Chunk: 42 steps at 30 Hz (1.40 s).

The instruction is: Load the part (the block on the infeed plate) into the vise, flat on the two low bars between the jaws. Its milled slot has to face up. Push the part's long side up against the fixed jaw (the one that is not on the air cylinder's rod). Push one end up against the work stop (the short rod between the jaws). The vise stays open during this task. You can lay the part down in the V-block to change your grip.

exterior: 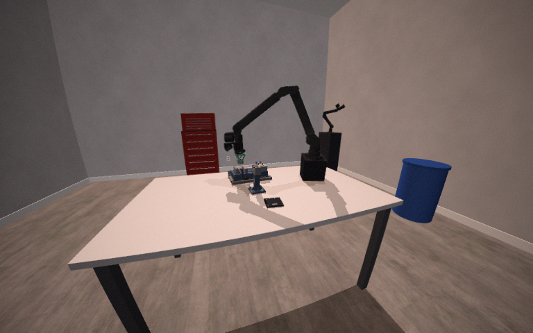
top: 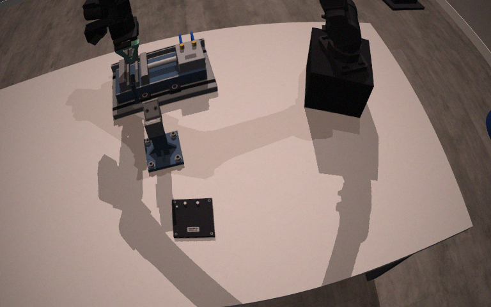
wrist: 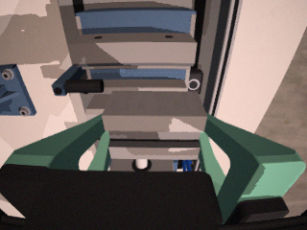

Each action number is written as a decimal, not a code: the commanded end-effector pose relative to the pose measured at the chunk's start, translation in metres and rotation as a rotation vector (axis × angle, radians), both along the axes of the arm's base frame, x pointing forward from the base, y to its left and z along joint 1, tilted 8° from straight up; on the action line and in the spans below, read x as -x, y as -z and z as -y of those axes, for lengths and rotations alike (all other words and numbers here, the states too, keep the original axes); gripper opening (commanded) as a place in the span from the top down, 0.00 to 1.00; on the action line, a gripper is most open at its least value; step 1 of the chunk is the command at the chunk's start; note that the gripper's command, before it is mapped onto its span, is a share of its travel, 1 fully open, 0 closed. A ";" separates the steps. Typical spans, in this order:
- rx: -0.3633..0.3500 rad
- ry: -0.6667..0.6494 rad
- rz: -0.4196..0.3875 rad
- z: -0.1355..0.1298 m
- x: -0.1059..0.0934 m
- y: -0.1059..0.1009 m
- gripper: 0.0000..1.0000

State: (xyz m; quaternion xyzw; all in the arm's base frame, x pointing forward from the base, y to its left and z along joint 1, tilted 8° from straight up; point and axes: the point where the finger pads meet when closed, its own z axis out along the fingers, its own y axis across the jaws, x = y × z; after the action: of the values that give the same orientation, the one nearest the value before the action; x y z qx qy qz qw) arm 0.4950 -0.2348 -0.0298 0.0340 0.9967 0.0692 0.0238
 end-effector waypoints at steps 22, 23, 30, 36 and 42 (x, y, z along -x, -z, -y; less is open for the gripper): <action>0.033 -0.021 0.064 0.007 -0.033 -0.013 1.00; 0.050 -0.018 0.098 0.011 -0.037 -0.035 1.00; 0.036 -0.016 0.071 0.007 -0.036 -0.010 1.00; 0.038 -0.011 0.076 0.008 -0.038 -0.009 1.00; 0.046 -0.009 0.092 0.009 -0.040 -0.019 1.00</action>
State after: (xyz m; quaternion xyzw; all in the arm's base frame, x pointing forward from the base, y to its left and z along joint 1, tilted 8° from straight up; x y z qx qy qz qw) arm 0.4991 -0.2336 -0.0439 0.0310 0.9968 0.0686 0.0251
